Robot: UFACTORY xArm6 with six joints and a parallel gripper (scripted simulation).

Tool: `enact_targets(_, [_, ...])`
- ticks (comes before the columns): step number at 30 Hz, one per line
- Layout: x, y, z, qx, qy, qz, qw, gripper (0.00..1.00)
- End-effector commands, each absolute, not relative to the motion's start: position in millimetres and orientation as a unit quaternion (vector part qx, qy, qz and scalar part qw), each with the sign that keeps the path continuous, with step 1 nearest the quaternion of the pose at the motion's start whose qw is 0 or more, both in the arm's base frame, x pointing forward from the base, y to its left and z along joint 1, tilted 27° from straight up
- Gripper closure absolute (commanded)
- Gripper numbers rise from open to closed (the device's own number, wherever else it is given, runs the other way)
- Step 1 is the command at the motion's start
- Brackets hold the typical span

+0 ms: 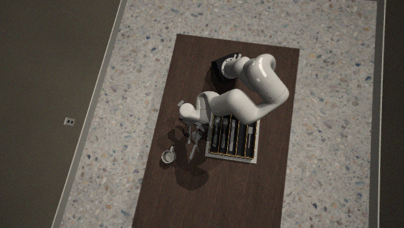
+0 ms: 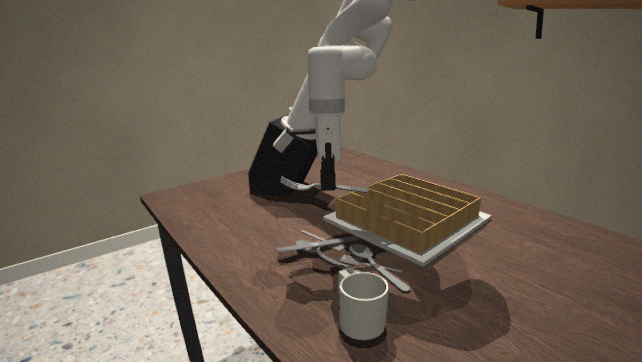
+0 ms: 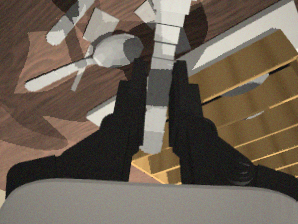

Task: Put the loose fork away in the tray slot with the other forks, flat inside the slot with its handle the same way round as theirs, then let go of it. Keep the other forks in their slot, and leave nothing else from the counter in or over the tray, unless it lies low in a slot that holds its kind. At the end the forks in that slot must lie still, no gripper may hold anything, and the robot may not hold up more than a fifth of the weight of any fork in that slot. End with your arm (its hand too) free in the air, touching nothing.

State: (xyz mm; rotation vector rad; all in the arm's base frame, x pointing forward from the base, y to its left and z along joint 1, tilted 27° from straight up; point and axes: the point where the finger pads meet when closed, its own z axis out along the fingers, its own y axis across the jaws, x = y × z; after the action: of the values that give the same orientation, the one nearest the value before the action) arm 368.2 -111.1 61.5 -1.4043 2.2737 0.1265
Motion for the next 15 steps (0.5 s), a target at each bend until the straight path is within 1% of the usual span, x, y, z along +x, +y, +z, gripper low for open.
enact_targets(1, [369.1, -111.9, 62.5, -0.511, 0.827, 0.045, 0.232, 0.95])
enact_targets(9, [376.1, -90.5, 70.7, -0.512, 0.828, 0.045, 0.226, 0.95])
enact_targets(15, [390.8, -0.9, 104.5, -0.513, 0.829, 0.043, 0.218, 0.95])
